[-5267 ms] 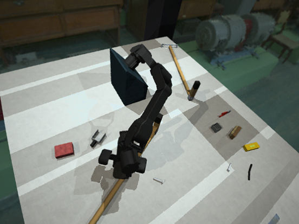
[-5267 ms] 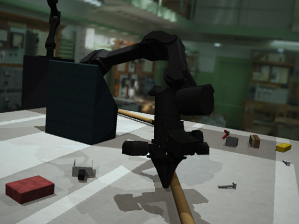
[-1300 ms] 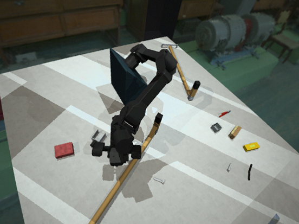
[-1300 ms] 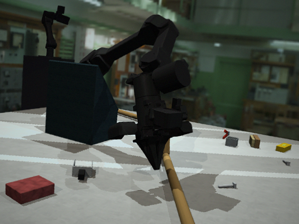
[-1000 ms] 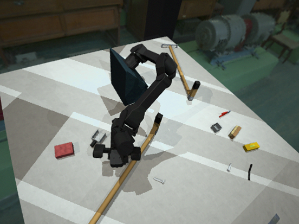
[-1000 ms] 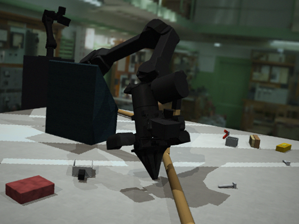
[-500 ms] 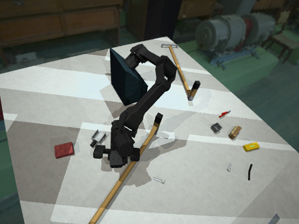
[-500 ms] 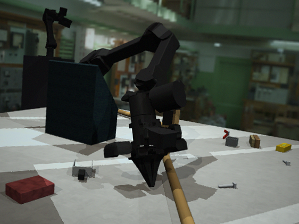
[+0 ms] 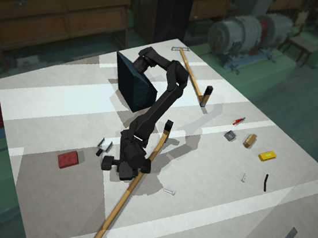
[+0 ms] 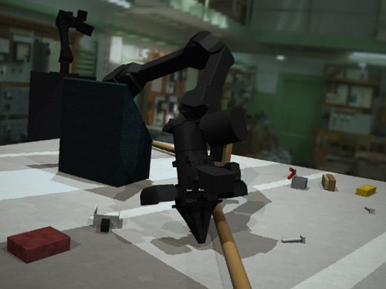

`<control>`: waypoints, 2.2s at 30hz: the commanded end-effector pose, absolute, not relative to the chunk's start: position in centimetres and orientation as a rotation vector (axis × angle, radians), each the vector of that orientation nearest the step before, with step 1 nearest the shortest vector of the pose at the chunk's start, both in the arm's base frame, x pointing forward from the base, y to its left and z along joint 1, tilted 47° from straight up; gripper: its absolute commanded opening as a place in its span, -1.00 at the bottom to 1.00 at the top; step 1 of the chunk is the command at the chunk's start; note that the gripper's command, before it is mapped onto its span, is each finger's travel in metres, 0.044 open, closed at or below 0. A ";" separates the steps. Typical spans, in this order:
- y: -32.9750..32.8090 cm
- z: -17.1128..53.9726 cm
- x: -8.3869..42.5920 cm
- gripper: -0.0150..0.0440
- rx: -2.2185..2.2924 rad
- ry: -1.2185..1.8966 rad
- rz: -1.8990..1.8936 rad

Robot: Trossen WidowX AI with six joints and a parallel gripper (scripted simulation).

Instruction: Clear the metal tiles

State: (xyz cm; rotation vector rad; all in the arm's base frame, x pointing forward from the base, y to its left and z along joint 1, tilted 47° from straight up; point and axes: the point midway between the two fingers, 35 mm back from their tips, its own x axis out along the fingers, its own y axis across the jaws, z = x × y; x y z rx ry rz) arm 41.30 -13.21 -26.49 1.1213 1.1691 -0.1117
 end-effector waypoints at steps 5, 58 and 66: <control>-13.4 -26.2 42.3 -0.49 1.119 1.165 -0.118; -12.5 -24.3 47.0 -0.49 1.119 1.165 -0.117; -12.3 -24.0 47.6 -0.49 1.119 1.164 -0.117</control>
